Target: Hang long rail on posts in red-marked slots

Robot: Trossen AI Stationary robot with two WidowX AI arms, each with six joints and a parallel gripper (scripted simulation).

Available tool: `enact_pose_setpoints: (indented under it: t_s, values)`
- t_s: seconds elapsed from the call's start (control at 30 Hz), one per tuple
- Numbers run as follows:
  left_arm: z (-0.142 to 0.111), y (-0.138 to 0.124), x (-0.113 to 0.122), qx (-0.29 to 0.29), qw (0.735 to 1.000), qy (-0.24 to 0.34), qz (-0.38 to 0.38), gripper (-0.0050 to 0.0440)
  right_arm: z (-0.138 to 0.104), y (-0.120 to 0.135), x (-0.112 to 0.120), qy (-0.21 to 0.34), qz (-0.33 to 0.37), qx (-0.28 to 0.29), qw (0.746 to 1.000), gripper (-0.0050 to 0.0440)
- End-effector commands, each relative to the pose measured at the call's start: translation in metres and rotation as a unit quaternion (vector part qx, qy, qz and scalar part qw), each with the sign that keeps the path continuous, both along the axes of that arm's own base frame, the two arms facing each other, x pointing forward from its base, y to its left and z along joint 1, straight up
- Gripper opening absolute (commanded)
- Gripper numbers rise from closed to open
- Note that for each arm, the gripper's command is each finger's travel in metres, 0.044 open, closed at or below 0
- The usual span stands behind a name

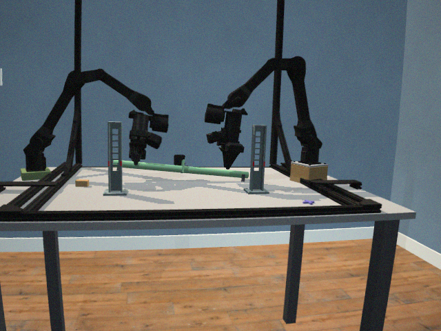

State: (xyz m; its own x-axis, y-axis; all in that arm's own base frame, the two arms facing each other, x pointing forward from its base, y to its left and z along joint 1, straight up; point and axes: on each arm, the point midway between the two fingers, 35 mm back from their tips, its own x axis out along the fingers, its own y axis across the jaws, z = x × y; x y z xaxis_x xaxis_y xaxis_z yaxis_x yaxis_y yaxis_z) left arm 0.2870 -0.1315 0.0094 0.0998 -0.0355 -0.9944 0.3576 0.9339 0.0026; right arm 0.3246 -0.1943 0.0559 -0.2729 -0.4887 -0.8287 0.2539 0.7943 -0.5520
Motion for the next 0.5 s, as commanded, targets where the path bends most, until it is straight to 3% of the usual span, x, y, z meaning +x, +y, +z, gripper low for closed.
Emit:
enact_pose_setpoints:
  t_s: [0.0, 0.43, 0.47]
  values:
    - [-0.01, 0.001, -0.003, 0.002, 1.0, 0.008, -0.002, 0.016, 0.001, -0.001, 0.0, 0.002, 0.002, -0.003, 1.0, 0.0]
    - [-0.024, 0.001, -0.003, 0.002, 1.0, 0.008, -0.002, 0.016, 0.001, -0.001, 0.0, 0.002, 0.002, -0.003, 1.0, 0.0]
    - [-0.024, 0.001, -0.003, 0.002, 1.0, 0.008, -0.002, 0.0136, 0.001, -0.001, 0.0, 0.002, 0.002, -0.003, 1.0, 0.0]
